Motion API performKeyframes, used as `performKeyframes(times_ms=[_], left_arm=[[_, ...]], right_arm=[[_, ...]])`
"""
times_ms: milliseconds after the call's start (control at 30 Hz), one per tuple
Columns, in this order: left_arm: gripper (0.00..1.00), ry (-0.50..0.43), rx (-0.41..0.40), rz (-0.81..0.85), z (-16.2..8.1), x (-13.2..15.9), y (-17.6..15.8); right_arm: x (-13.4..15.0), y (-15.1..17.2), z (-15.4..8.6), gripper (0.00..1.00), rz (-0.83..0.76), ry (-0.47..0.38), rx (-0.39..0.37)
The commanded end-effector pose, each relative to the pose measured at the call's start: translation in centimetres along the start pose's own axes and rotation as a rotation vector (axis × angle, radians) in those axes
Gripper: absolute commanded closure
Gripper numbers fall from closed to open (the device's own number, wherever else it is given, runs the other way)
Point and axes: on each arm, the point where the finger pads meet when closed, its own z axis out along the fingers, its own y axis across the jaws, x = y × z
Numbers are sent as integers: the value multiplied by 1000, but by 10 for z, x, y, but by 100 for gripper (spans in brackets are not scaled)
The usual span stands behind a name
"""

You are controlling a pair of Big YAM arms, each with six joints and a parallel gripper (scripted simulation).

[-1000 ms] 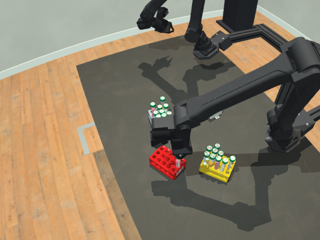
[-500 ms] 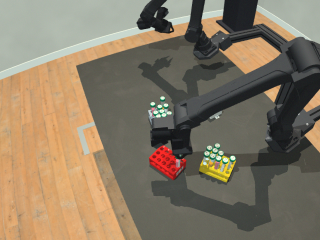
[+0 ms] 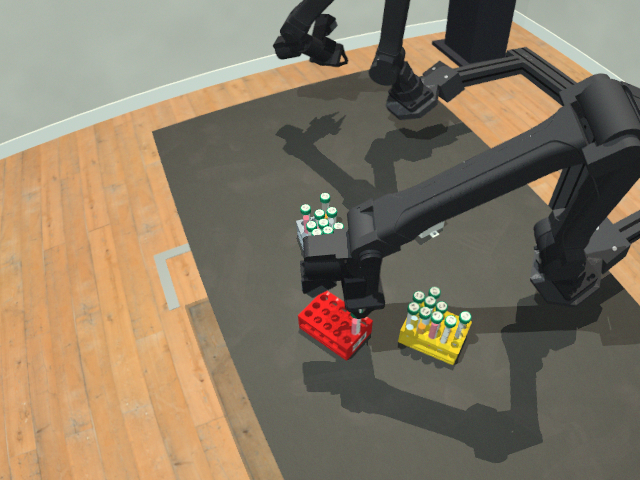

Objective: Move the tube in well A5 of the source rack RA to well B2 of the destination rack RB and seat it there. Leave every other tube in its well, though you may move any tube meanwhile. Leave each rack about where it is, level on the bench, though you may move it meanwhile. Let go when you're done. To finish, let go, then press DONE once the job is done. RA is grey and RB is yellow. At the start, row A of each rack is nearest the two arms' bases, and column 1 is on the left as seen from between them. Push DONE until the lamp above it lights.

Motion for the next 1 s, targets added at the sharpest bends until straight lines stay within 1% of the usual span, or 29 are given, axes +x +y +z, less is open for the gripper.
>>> performKeyframes(times_ms=[0,100,133,367,400,700,733,967], left_arm=[[100,9,-1,-1,5,2,2],[100,10,-1,-1,6,2,2],[100,-22,2,-6,-6,-10,1],[100,-22,2,-6,-6,-10,1],[76,-22,2,-6,-6,-10,1],[76,-22,2,-6,-6,-10,1],[70,-22,2,-6,-6,-10,1],[70,-22,2,-6,-6,-10,1]], right_arm=[[-2,7,-5,70,10,3,-15],[-2,7,-5,70,10,3,-15],[-2,7,-5,70,10,3,-15],[-2,7,-5,70,10,3,-15],[-2,7,-5,70,10,3,-15],[-2,7,-5,70,10,3,-15],[-2,7,-5,70,10,3,-15],[-2,7,-5,70,10,3,-15]])
